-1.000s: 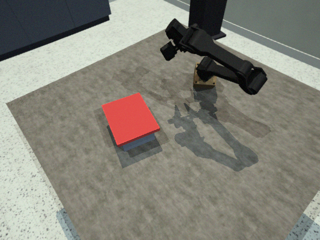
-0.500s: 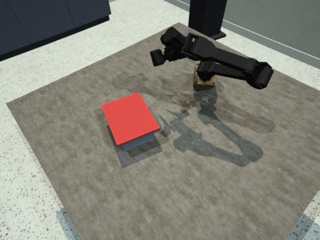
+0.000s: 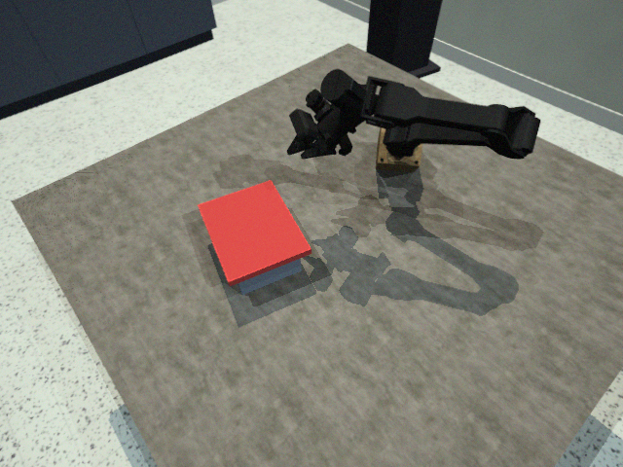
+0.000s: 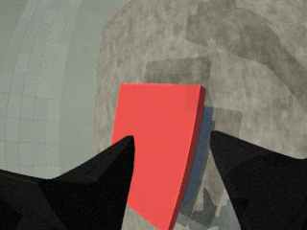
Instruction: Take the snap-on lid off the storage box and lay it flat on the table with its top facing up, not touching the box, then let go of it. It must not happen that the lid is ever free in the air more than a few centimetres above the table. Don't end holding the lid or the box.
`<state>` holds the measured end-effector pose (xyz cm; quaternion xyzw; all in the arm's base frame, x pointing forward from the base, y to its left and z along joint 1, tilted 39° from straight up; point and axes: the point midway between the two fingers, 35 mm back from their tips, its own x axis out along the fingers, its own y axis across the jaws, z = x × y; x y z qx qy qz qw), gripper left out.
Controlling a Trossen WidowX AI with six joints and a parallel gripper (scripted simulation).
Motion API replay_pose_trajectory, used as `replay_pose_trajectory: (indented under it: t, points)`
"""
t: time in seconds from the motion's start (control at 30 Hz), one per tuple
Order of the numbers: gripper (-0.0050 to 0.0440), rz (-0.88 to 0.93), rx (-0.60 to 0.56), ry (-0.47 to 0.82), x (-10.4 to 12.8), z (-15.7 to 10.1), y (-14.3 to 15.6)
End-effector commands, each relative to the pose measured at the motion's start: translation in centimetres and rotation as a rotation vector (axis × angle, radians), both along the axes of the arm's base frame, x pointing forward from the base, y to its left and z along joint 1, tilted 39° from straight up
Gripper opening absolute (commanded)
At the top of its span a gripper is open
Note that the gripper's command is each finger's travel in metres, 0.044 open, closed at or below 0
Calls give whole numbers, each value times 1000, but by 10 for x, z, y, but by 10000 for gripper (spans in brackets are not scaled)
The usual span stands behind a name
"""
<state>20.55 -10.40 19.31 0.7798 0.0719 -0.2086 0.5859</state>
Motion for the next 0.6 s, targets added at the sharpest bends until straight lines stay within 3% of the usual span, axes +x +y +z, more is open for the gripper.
replay_pose_trajectory:
  t: [0.0, 0.17, 0.57]
  points:
    - [235, 77, 130, -128, 15, 10, 26]
    - [235, 141, 292, -189, 19, 19, 46]
    - [235, 146, 294, -189, 19, 20, 47]
